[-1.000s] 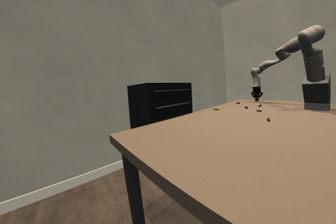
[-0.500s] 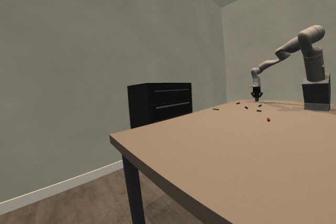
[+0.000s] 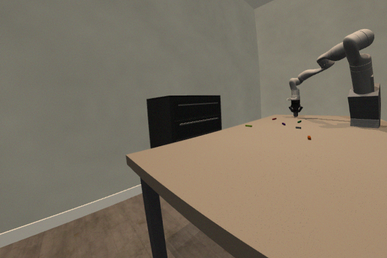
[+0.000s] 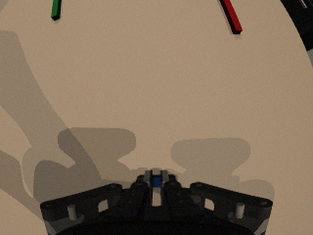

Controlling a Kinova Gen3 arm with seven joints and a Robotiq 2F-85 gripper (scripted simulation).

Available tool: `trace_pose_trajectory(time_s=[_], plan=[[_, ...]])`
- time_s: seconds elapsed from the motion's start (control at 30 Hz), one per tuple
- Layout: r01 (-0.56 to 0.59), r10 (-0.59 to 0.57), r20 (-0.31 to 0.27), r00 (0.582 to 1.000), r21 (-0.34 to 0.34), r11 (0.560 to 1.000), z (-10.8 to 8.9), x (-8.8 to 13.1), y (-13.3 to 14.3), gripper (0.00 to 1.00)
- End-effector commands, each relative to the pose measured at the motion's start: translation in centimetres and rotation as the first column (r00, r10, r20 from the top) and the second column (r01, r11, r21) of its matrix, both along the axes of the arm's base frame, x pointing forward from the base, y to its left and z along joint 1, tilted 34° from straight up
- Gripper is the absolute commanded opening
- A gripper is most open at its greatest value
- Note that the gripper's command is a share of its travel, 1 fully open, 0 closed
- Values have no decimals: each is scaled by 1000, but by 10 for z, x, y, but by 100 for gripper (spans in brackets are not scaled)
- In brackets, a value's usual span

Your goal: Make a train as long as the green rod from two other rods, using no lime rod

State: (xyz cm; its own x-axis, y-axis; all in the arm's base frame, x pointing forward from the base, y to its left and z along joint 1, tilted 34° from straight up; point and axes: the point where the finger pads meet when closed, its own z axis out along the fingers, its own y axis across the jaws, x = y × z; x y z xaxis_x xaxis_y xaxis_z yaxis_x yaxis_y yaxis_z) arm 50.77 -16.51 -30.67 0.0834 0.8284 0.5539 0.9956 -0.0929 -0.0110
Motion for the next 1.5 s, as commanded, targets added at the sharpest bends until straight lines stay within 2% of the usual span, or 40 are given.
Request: trace_pose_trajectory(time_s=[0.0,1.47], plan=[[1,-1,1,1000,-2,1000,1,1,-1,5],[1,-1,1,1000,-2,1000,-8,1,5,5]])
